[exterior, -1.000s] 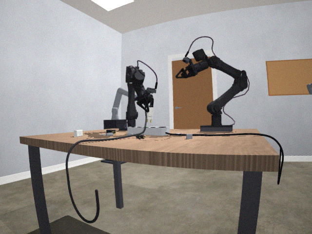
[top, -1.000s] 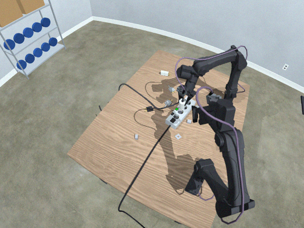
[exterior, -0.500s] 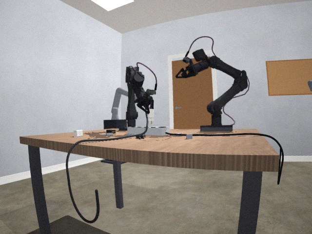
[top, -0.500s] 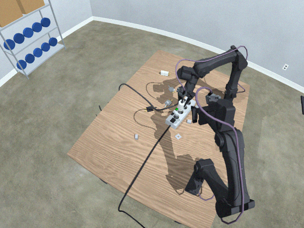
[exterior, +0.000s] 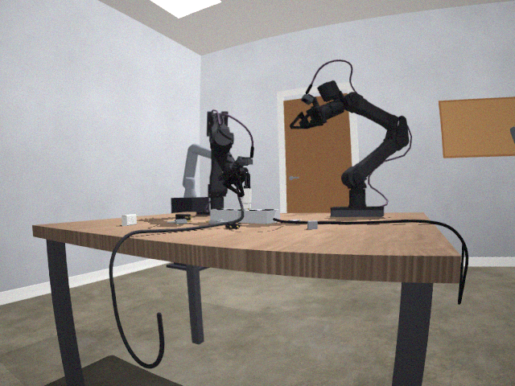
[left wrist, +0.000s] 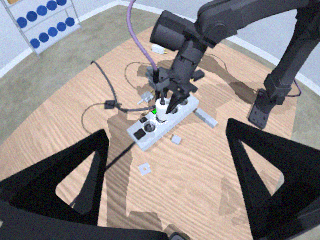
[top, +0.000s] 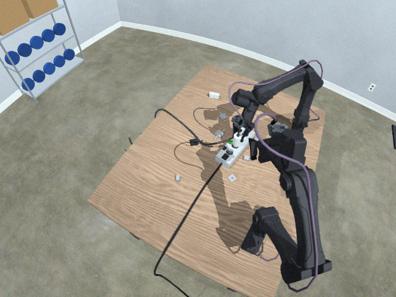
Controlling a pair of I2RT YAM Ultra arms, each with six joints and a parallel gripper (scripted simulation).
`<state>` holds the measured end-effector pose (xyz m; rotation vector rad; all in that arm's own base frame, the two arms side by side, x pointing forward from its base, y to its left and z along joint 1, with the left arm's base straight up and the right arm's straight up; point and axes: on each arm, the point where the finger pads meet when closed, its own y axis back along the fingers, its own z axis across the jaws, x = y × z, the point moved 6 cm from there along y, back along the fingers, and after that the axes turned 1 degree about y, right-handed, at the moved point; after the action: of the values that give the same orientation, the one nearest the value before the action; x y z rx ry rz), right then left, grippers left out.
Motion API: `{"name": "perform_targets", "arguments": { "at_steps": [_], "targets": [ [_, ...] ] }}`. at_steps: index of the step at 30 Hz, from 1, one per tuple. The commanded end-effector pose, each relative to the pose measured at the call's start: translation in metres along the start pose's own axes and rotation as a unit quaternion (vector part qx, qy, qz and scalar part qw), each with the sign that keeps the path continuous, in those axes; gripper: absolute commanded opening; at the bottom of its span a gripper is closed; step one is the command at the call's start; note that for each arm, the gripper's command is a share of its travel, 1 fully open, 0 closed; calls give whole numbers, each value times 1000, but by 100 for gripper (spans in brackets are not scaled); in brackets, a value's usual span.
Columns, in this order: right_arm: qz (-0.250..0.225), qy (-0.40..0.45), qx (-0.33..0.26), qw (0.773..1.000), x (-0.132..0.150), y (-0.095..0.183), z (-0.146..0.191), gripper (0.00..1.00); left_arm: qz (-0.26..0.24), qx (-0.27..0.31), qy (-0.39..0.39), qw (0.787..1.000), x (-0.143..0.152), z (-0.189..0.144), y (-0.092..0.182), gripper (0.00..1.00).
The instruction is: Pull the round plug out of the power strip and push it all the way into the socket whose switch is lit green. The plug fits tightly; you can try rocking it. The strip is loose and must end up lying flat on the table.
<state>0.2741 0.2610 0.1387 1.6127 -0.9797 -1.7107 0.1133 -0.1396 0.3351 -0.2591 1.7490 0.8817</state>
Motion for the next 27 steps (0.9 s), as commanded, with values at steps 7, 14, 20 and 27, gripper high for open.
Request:
{"name": "perform_targets", "arguments": {
  "at_steps": [7,14,20,27],
  "targets": [
    [-42,19,8,999,-17,15,0,35,-7,-2,2,1000,-4,0,1,100],
    [-42,19,8,999,-17,15,0,35,-7,-2,2,1000,-4,0,1,100],
    [-34,18,-2,999,-3,-4,-2,35,-7,-2,2,1000,-4,0,1,100],
    [-34,15,-5,999,-5,-6,-1,35,-7,-2,2,1000,-4,0,1,100]
  ]
}}
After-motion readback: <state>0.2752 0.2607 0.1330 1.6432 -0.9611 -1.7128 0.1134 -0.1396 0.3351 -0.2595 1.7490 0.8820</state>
